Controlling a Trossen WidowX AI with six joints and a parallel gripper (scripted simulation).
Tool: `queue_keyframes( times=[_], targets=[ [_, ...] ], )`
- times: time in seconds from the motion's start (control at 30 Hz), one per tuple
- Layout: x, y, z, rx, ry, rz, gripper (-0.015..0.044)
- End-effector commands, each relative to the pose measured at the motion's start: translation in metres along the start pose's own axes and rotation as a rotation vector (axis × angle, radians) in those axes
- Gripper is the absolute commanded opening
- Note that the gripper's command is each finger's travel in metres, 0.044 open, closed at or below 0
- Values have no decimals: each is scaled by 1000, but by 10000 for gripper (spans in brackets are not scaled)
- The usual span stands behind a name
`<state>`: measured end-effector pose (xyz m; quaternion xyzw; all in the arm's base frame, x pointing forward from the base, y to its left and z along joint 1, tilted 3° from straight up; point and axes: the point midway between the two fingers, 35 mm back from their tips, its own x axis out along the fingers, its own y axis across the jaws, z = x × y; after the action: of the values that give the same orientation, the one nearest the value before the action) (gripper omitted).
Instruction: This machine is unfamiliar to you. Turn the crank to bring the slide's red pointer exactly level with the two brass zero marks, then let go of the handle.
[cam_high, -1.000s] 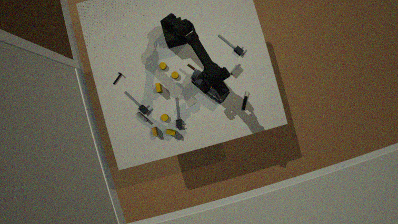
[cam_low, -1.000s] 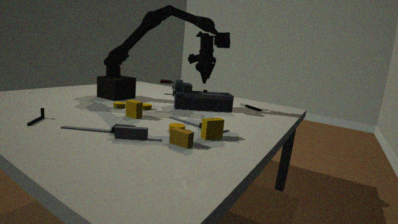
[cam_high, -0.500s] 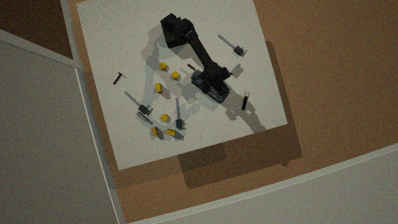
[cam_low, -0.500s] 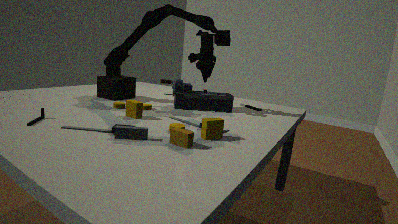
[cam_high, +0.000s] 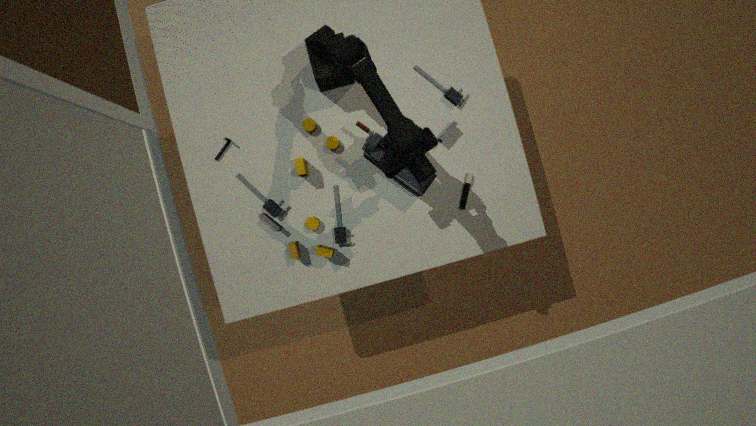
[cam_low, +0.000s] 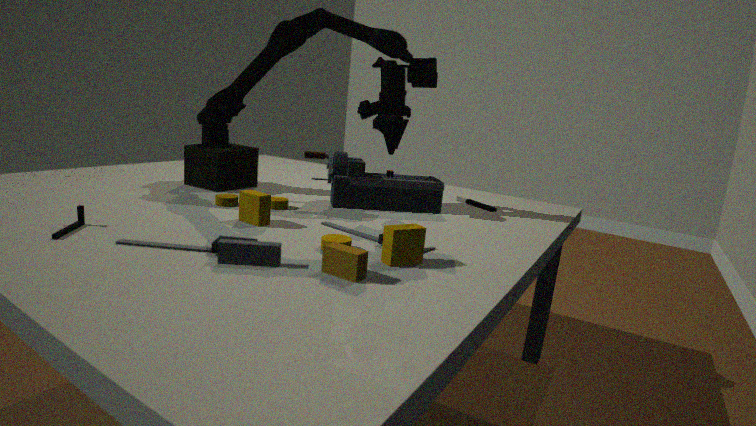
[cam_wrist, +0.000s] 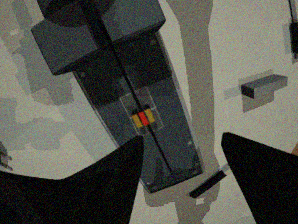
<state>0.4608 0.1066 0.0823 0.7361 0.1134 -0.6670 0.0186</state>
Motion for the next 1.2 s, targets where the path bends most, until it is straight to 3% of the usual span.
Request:
queue_keyframes(
  times=[0.0,0.23,0.83,1.17],
  targets=[
    [-1,1,-1,-8,5,5,177],
    [-1,1,-1,-8,5,5,0],
    [0,0,0,0,0,1,0],
    [0,0,0,0,0,1,263]
  ],
)
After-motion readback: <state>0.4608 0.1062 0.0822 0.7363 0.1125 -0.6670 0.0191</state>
